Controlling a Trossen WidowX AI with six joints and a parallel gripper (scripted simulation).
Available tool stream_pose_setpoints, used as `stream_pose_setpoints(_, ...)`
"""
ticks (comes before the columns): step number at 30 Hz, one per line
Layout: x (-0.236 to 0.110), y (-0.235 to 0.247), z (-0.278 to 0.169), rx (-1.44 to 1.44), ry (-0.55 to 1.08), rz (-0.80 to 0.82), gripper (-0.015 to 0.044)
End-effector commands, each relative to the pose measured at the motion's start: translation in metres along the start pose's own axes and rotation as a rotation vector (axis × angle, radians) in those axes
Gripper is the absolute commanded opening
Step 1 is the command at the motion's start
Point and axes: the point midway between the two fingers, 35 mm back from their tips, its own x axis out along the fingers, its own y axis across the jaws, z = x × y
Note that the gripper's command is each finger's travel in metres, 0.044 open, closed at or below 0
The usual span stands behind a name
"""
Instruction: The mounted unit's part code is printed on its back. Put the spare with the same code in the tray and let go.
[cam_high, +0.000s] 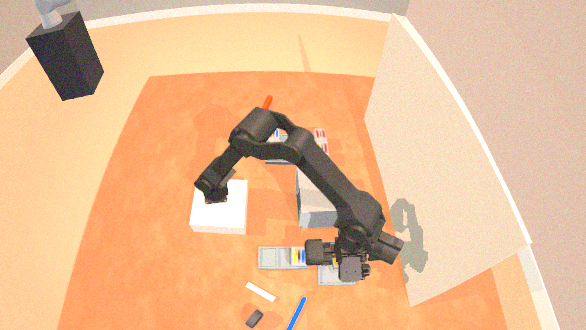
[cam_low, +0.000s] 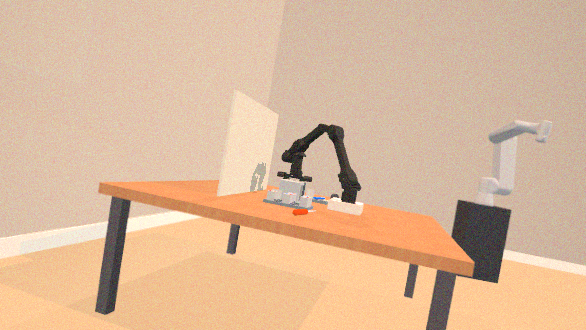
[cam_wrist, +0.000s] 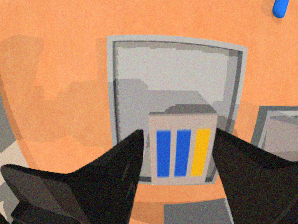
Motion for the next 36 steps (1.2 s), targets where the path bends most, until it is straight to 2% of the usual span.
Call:
stream_pose_setpoints(1,0.0,0.0,0.0,0.0,0.0,0.0,0.0315)
stream_pose_setpoints(6,0.0,0.0,0.0,0.0,0.0,0.0,0.044)
stream_pose_setpoints(8,-0.012,0.002,0.001,0.0,0.0,0.0,0.044)
stream_pose_setpoints(14,-0.104,0.0,0.0,0.003,0.002,0.003,0.044)
stream_pose_setpoints(36,-0.107,0.003,0.002,0.002,-0.015,0.024,0.044)
